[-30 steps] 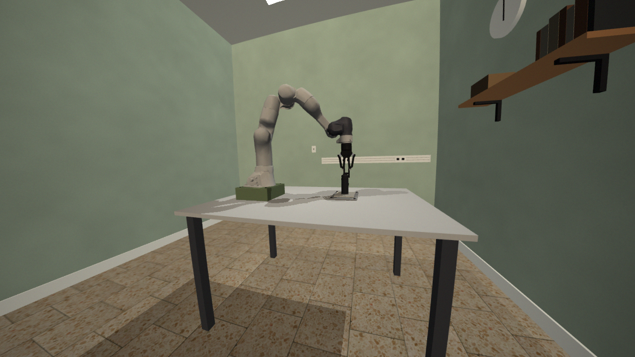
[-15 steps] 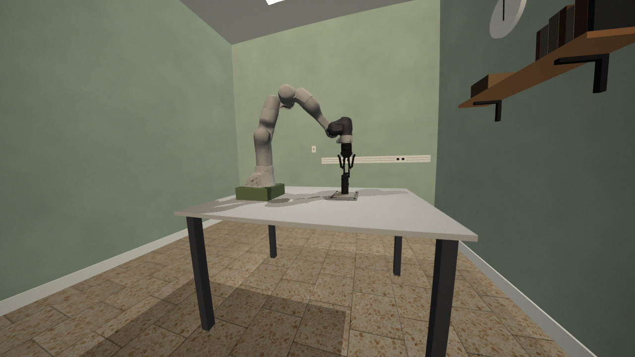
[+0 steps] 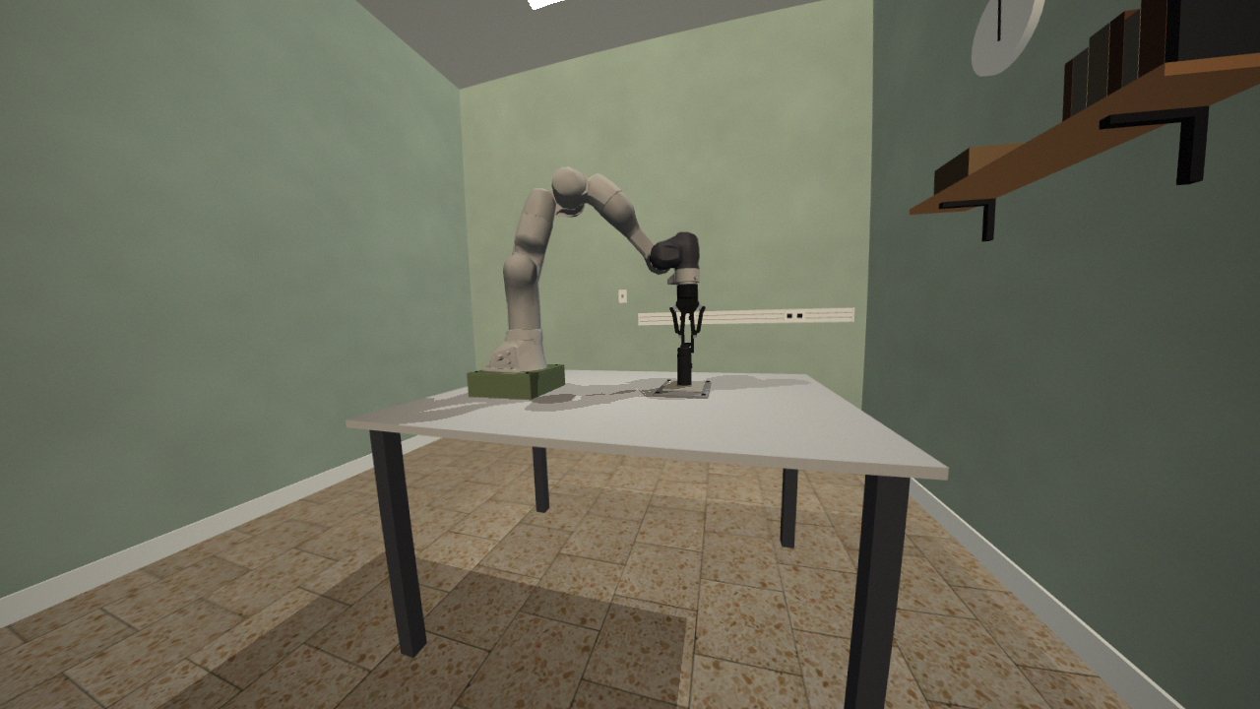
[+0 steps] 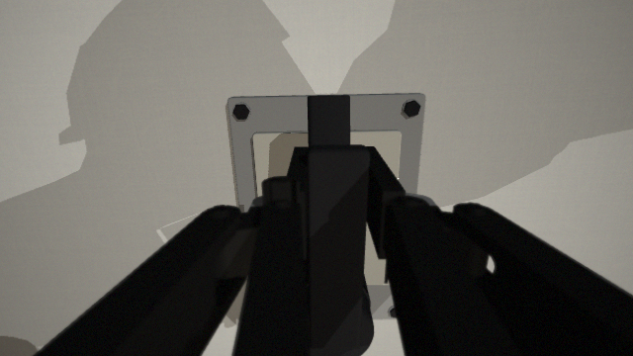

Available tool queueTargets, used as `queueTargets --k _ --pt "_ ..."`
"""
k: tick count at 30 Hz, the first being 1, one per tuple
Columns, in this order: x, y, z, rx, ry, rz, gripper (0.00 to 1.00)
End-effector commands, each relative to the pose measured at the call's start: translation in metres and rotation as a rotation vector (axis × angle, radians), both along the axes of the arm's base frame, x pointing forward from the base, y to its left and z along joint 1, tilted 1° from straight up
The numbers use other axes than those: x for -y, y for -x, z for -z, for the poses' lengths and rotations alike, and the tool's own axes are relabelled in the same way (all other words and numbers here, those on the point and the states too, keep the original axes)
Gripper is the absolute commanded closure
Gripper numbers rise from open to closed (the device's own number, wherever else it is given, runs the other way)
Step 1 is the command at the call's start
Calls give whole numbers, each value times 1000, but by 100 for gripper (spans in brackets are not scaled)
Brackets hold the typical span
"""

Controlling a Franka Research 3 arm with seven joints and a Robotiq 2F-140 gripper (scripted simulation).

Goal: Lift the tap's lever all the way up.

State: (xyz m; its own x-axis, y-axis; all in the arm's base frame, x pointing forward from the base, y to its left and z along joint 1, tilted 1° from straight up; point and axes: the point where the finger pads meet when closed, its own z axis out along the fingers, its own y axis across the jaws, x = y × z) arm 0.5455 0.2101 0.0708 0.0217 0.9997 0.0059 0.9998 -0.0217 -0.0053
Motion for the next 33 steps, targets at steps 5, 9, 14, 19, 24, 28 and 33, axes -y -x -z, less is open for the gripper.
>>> queueTargets --k 5,9,14,19,24,28,33 --pt "-1 0 1 0 -3 -2 90" --pt "-1 0 1 0 -3 -2 90" --pt "-1 0 1 0 -3 -2 90" --pt "-1 0 1 0 -3 -2 90" --pt "0 0 -3 0 -3 -2 90" --pt "1 0 -8 0 -3 -2 90" --pt "5 0 -17 0 -3 -2 90"
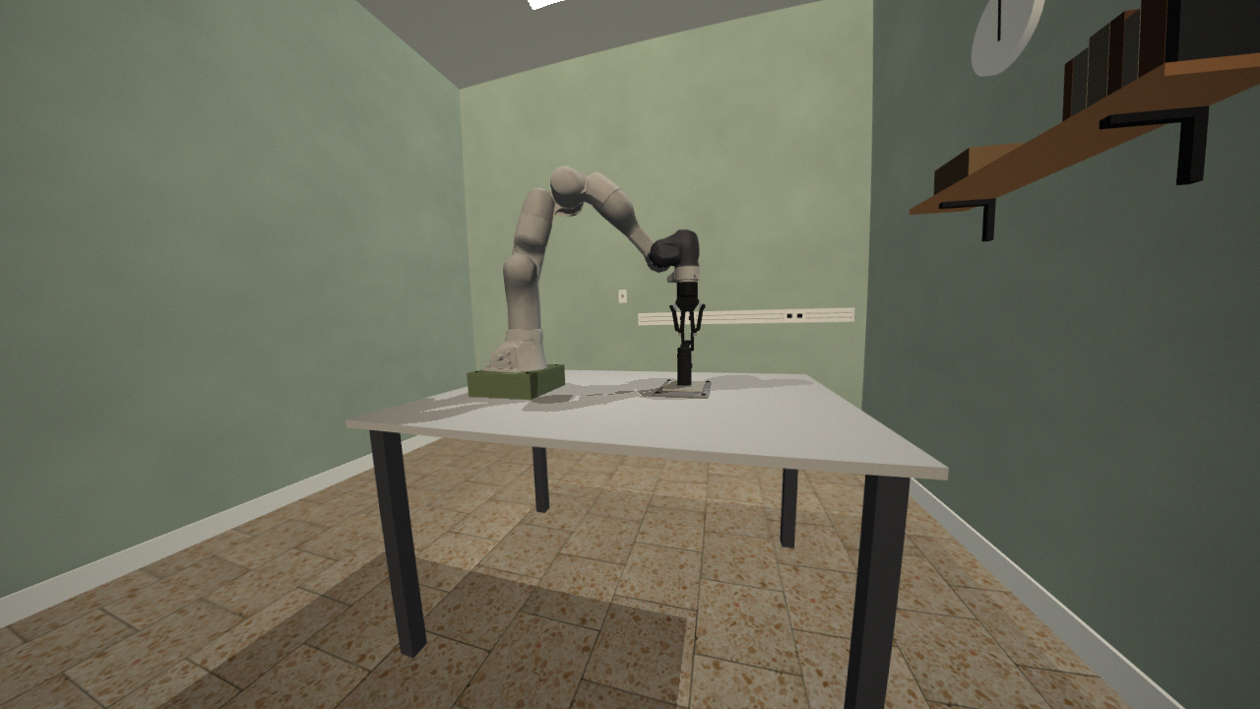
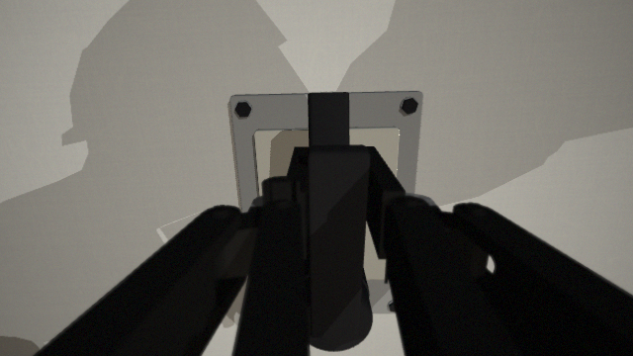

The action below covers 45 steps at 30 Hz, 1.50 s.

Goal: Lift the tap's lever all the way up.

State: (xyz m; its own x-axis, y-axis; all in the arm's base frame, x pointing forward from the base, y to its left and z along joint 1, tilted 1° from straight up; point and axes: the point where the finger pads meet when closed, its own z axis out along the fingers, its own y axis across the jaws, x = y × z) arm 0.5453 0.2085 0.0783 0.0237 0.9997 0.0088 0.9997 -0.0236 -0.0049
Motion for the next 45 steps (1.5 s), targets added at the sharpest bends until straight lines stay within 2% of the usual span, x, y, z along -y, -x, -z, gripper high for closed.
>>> queueTargets --k 1,10,45 --pt "4 0 -12 0 0 -4 90" --pt "11 0 -24 0 0 -4 90" --pt "11 0 -25 0 0 -4 90"
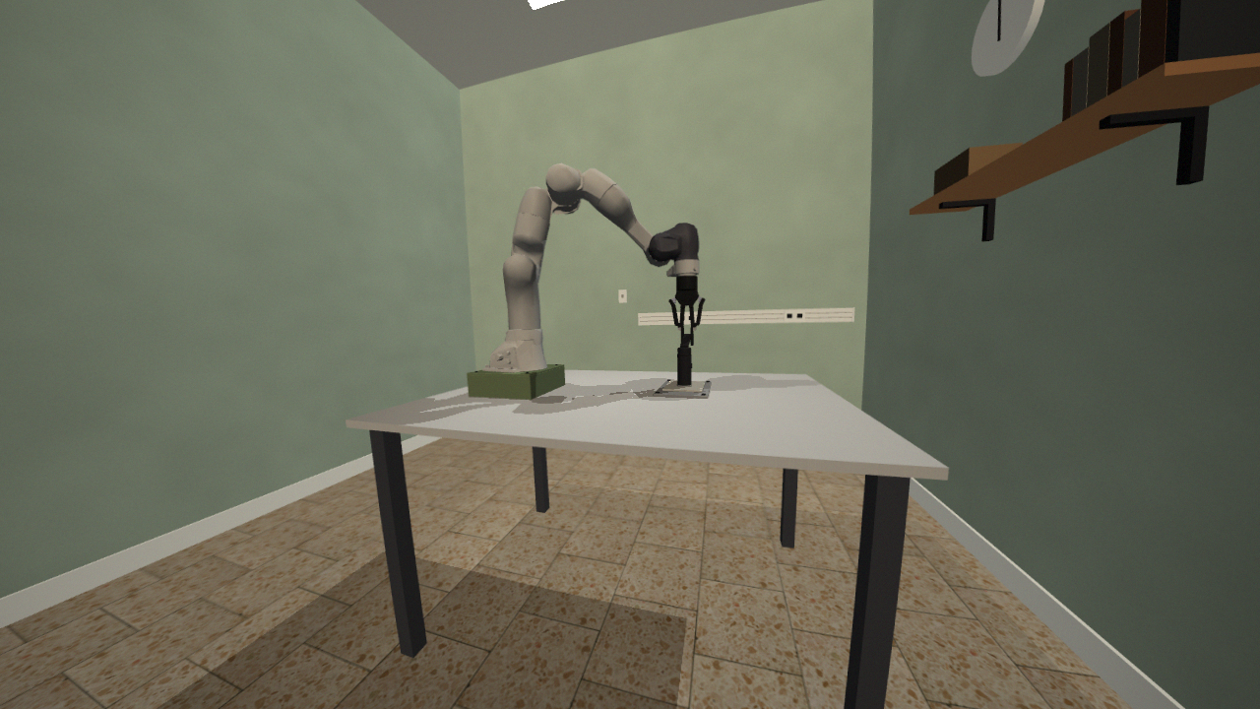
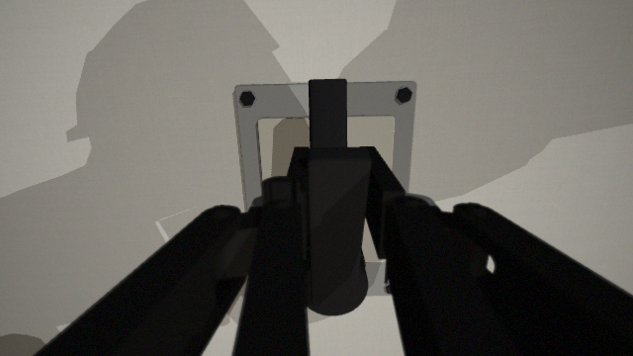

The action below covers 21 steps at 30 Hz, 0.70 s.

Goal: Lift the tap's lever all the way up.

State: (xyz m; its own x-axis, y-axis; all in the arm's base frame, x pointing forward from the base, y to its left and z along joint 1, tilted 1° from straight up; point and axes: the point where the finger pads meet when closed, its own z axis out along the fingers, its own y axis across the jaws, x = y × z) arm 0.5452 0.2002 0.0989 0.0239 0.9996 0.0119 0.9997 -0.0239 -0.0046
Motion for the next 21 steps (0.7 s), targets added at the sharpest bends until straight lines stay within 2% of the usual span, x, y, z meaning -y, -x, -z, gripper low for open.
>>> queueTargets --k 1,21 --pt "3 0 -4 0 3 -4 90" --pt "7 0 -10 0 3 -4 90"
